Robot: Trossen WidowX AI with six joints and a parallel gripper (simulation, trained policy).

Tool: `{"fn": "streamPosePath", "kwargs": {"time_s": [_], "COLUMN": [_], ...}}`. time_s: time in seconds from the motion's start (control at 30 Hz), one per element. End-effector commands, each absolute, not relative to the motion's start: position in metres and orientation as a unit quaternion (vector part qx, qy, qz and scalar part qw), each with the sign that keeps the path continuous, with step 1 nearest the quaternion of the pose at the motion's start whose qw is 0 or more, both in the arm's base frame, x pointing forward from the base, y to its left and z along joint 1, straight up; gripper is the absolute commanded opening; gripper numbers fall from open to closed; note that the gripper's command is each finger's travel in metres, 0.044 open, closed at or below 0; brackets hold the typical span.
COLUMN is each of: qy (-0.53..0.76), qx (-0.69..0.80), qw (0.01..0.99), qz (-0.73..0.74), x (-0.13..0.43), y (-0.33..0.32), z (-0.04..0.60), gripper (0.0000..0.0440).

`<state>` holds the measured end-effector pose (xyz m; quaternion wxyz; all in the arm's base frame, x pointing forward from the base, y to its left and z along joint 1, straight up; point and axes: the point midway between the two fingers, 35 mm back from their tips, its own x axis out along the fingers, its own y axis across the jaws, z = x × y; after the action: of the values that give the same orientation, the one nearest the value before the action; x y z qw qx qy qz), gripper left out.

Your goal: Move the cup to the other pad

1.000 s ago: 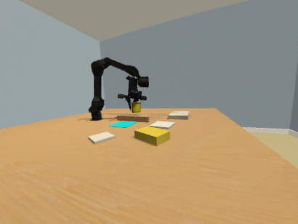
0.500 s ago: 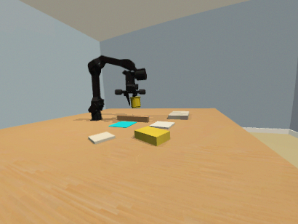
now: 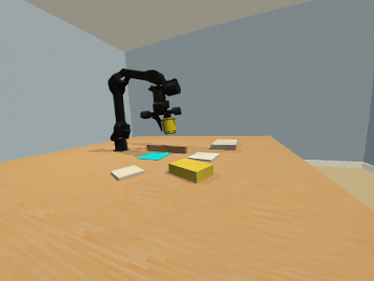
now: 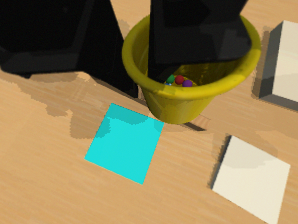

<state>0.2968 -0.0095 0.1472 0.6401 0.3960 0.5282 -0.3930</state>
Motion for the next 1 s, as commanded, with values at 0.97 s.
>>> {"fn": "streamPosePath", "kwargs": {"time_s": [0.97], "qy": [0.482], "qx": [0.431], "qw": [0.625], "qz": [-0.436], "x": [0.278], "y": [-0.067], "z": [0.089], "gripper": [0.0023]}}
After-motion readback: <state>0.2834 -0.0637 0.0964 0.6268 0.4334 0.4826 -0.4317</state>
